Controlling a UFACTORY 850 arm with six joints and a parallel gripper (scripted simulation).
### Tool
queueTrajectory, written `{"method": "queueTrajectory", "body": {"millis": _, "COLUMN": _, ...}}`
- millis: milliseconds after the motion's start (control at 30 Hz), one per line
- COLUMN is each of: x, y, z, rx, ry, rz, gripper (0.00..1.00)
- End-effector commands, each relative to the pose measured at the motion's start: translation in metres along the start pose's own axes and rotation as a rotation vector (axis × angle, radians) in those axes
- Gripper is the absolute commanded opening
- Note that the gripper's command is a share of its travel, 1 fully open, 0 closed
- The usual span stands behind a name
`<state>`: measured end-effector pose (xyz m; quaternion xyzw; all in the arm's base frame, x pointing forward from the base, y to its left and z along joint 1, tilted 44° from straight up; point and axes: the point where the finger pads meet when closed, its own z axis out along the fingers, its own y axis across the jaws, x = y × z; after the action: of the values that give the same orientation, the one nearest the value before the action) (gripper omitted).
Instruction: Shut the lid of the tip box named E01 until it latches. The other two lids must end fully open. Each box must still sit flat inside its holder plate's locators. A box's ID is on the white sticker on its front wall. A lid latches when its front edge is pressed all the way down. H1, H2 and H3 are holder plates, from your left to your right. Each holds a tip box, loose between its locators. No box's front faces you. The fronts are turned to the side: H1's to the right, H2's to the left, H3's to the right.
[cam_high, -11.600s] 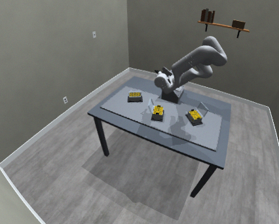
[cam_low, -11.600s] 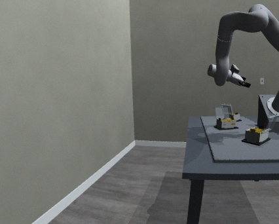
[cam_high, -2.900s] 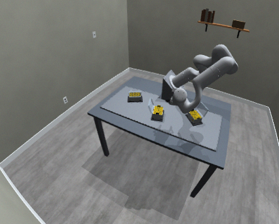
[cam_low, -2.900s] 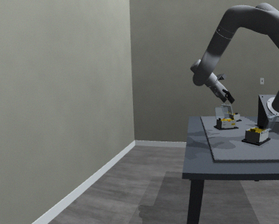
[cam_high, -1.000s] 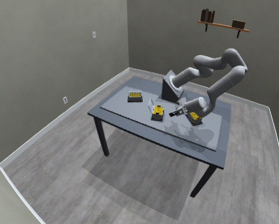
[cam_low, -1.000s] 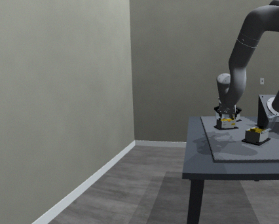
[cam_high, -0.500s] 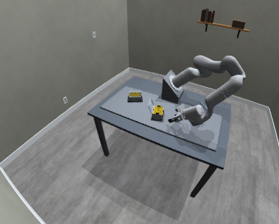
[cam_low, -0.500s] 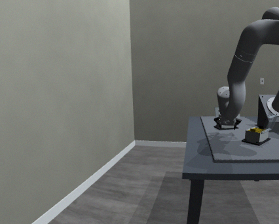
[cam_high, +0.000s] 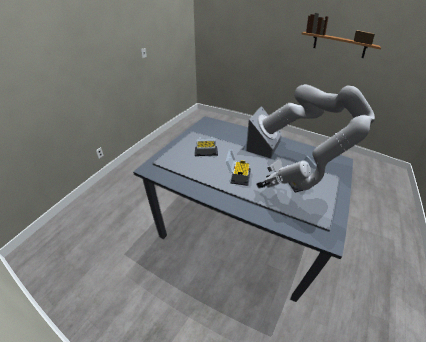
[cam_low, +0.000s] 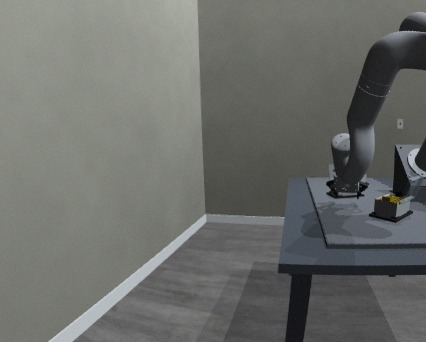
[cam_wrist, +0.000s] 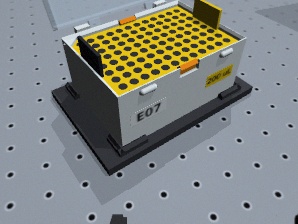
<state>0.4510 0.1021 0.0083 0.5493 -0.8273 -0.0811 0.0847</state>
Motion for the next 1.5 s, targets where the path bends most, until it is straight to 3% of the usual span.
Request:
{"method": "queueTrajectory", "body": {"millis": 0, "x": 0.0, "y": 0.0, "z": -0.001, "rx": 0.001, "ry": -0.001, "rz": 0.001, "gripper": 1.0}}
{"method": "queueTrajectory", "body": {"millis": 1233, "x": 0.0, "y": 0.0, "z": -0.001, "rx": 0.001, "ry": -0.001, "rz": 0.001, "gripper": 1.0}}
{"method": "queueTrajectory", "body": {"millis": 1467, "x": 0.025, "y": 0.0, "z": -0.025, "rx": 0.001, "ry": -0.001, "rz": 0.0, "gripper": 1.0}}
